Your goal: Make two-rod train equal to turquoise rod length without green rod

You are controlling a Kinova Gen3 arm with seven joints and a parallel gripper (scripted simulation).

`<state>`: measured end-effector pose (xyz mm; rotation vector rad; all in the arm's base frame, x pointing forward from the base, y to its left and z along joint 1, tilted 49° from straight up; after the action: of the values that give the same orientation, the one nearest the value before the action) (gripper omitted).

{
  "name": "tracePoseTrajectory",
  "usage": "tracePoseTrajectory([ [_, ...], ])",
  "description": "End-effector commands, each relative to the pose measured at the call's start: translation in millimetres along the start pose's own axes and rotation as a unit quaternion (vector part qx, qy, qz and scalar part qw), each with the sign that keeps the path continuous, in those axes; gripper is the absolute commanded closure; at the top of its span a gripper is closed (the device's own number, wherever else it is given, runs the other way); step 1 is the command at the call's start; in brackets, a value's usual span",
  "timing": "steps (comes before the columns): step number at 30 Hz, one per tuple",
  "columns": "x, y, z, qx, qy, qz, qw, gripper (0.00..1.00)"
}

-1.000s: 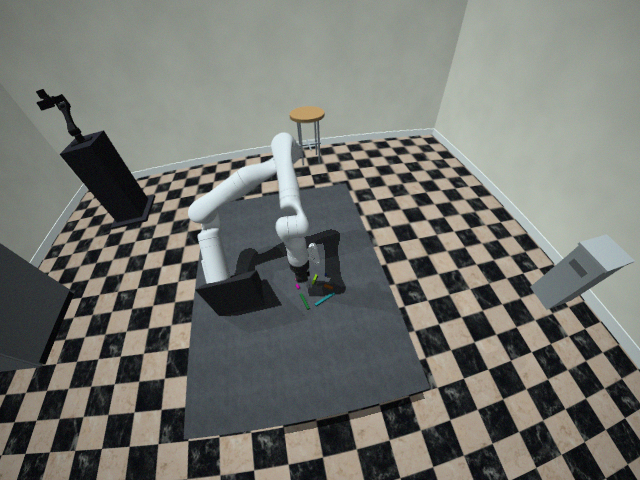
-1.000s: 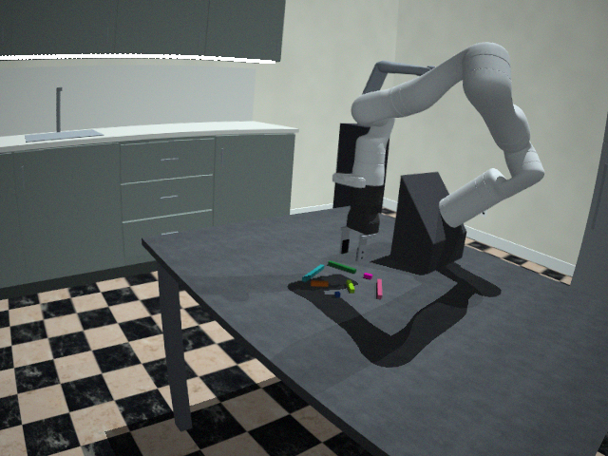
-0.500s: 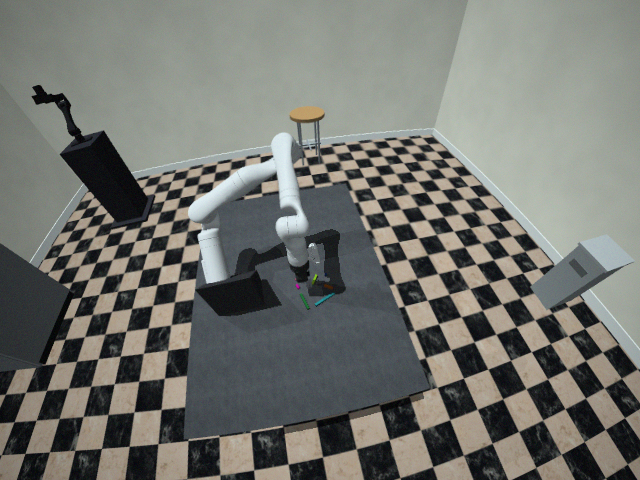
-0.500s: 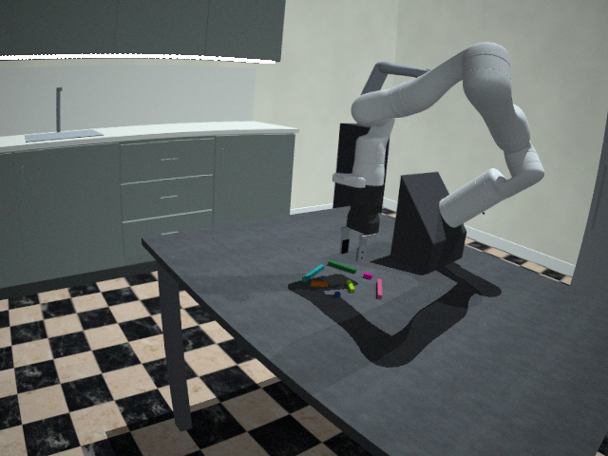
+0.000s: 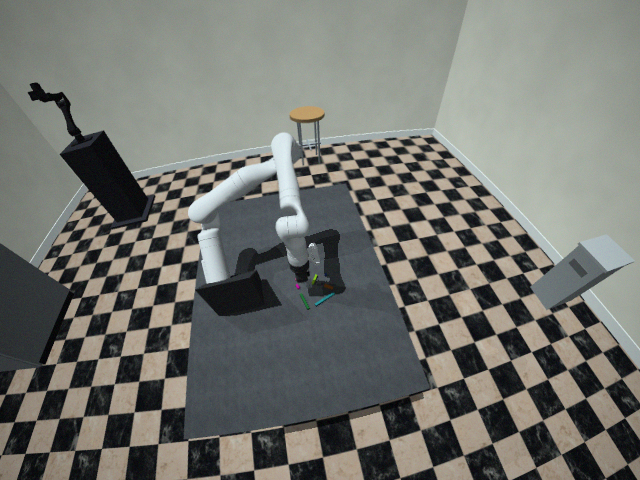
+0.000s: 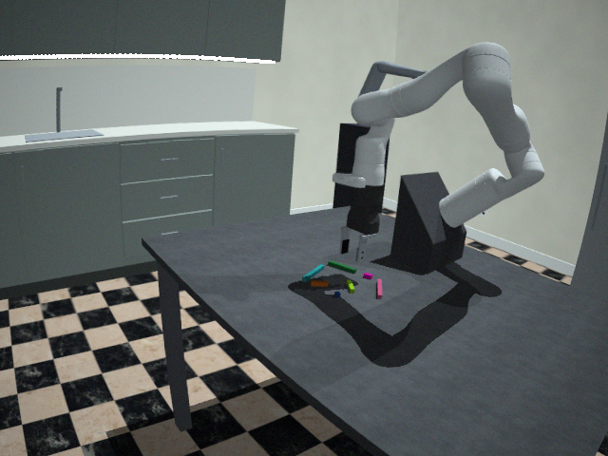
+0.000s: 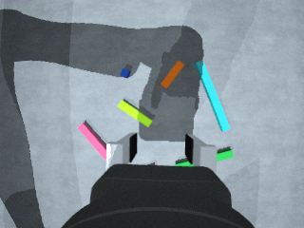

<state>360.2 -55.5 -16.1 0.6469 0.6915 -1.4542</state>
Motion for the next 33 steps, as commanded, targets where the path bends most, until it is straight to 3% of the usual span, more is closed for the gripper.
tracePoseTrajectory([
  [1, 0.2, 0.2, 0.8, 0.001, 0.000, 0.000, 1.000, 0.00],
  [23, 1.7, 1.2, 0.8, 0.001, 0.000, -0.034, 0.999, 0.00],
  [33, 4.8, 2.9, 0.8, 0.001, 0.000, -0.106, 0.994, 0.00],
])
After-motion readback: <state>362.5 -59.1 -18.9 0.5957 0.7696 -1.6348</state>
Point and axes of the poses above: the point where the finger pads meet when closed, its own z axis back along the fingers, its own x axis across the jaws, y = z × x, the point moved 10 cm from there along z, back along the fingers, and after that the axes turned 2 degrees about z, right-handed, at the moved point
